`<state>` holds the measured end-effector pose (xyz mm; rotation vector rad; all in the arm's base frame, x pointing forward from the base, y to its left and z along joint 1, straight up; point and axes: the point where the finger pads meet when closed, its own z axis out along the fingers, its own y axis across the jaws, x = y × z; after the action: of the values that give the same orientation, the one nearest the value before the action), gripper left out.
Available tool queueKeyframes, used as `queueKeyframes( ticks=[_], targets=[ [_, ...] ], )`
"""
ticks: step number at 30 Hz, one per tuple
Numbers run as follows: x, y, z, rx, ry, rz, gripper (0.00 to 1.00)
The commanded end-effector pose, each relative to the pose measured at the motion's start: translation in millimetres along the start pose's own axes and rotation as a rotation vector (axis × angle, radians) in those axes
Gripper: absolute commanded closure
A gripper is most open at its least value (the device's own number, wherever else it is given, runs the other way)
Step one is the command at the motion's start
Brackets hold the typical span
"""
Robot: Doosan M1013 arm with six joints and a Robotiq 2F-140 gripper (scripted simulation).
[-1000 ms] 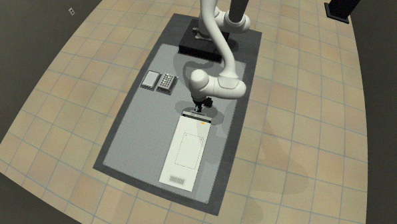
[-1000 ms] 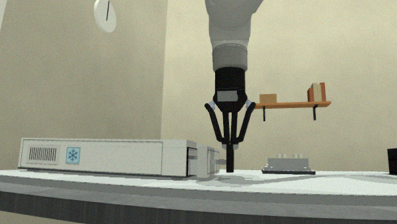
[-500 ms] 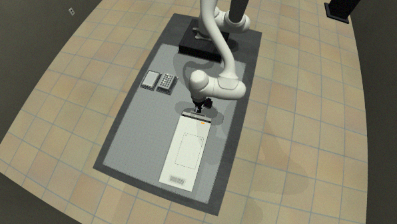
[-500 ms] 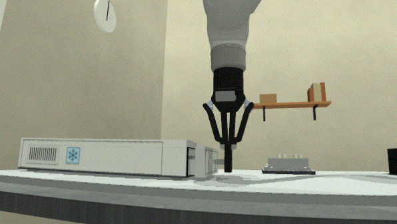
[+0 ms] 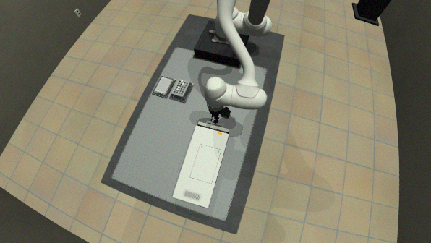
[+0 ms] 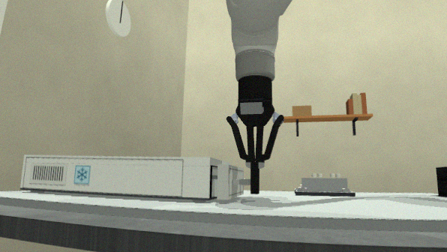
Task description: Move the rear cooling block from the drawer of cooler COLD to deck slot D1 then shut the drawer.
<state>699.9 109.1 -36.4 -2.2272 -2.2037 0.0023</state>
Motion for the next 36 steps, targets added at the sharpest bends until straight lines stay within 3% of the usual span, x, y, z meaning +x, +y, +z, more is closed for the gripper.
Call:
queueKeyframes(
  ticks=[1, 36],
  targets=[
    [0, 1, -1, -0.001, 0.001, 0.000, 0.90],
    [0, 12, -1, -0.001, 0.001, 0.000, 0.90]
  ],
)
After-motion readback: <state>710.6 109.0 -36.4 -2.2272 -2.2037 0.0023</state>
